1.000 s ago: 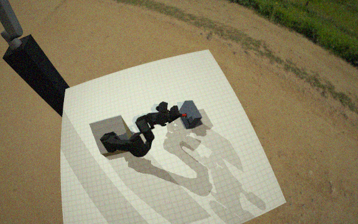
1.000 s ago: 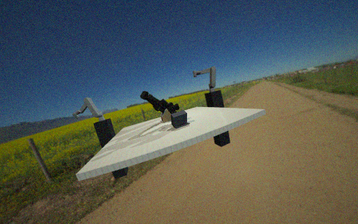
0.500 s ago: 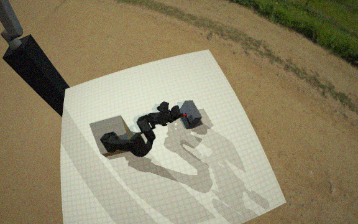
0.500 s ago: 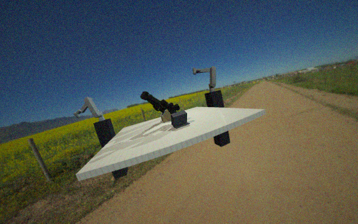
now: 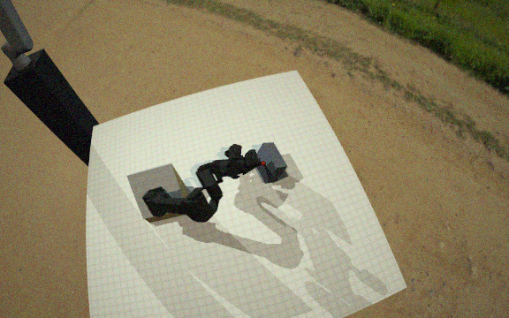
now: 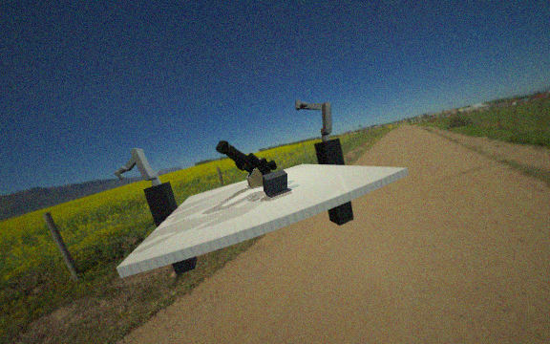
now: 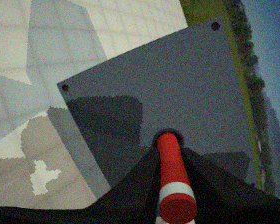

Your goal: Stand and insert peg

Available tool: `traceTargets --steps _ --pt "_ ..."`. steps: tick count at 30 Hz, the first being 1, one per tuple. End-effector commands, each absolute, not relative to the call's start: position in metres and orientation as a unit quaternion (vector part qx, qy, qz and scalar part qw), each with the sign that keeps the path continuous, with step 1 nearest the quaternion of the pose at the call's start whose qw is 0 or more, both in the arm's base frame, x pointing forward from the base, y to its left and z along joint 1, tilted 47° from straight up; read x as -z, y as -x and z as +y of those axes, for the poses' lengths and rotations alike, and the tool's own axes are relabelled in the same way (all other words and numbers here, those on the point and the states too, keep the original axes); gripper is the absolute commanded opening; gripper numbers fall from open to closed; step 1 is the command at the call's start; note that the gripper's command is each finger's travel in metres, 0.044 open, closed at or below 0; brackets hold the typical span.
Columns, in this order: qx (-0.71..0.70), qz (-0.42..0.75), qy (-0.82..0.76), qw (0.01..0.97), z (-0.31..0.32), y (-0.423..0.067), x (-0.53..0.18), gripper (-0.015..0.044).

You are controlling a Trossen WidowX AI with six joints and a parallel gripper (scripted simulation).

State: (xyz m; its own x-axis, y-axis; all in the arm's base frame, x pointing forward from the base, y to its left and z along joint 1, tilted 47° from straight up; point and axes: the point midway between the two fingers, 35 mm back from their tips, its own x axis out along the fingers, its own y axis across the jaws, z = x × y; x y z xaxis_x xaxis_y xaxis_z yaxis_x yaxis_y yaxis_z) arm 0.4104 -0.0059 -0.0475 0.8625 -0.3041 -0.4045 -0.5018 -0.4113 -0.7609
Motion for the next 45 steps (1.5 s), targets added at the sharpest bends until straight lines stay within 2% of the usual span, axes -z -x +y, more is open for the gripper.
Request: traceTargets --steps 1,15,32,45 --pt "-0.103 0.240 0.835 0.484 -0.006 -0.413 0.048 0.0000" --pt "-0.102 0.242 0.834 0.486 -0.006 -0.413 0.048 0.0000" --pt "-0.102 0.242 0.834 0.486 -0.005 -0.410 0.047 0.0440" --pt "-0.103 0.241 0.834 0.485 0.003 -0.395 0.038 0.0440"
